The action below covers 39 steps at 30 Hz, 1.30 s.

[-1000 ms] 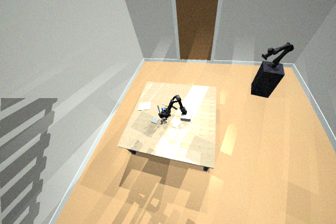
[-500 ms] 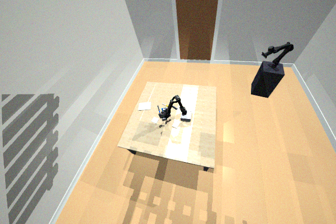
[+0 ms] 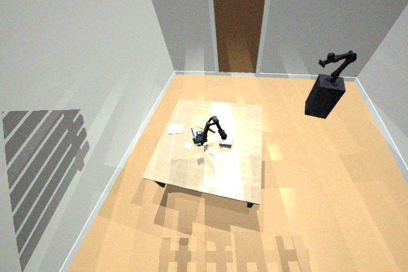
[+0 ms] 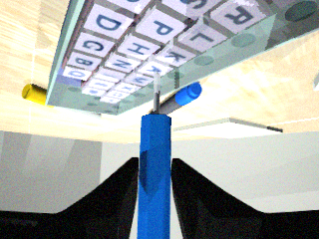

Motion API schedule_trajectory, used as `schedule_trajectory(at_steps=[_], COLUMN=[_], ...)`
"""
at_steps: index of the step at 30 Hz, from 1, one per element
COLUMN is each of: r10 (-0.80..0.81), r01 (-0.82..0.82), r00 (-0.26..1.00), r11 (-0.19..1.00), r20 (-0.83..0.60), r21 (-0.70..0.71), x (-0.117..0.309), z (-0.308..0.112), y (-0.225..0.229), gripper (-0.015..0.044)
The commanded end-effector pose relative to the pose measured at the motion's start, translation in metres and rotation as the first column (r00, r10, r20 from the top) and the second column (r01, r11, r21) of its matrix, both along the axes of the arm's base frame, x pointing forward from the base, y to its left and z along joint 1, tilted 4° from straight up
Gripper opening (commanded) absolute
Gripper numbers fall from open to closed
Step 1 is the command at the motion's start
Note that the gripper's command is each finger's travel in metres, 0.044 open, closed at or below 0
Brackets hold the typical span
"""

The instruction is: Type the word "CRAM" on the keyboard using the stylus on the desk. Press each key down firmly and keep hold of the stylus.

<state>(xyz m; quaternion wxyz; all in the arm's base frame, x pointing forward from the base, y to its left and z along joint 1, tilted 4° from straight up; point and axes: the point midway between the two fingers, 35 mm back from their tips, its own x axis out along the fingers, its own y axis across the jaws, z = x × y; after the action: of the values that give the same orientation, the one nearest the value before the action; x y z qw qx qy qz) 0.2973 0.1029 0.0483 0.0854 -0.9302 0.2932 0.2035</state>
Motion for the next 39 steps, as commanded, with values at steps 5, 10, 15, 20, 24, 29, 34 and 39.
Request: schedule_trajectory(at_steps=[5,10,15,20,24,29,34,39], r10=[0.003,0.003,0.003,0.003,0.003,0.003,0.003,0.005], r01=[-0.003,-0.003,-0.003,-0.003,-0.003,-0.003,-0.003,-0.005], r00=[1.000,1.000,1.000,1.000,1.000,1.000,1.000,1.000], r11=[1.000,1.000,1.000,1.000,1.000,1.000,1.000,1.000], r20=[-0.005,-0.005,-0.005,-0.005,-0.005,-0.005,-0.005,-0.006], r21=[-0.002,-0.002,-0.002,-0.002,-0.002,-0.002,-0.002,-0.003], x=[0.000,0.000,0.000,0.000,0.000,-0.002,-0.003,-0.002], z=[-0.004,-0.006,-0.005,-0.005,0.002,0.025,0.033,0.030], y=[0.000,0.000,0.000,0.000,0.001,0.001,0.001,0.001], gripper=[0.0081,0.0081,0.0081,0.0081,0.0081,0.0081,0.0081,0.0064])
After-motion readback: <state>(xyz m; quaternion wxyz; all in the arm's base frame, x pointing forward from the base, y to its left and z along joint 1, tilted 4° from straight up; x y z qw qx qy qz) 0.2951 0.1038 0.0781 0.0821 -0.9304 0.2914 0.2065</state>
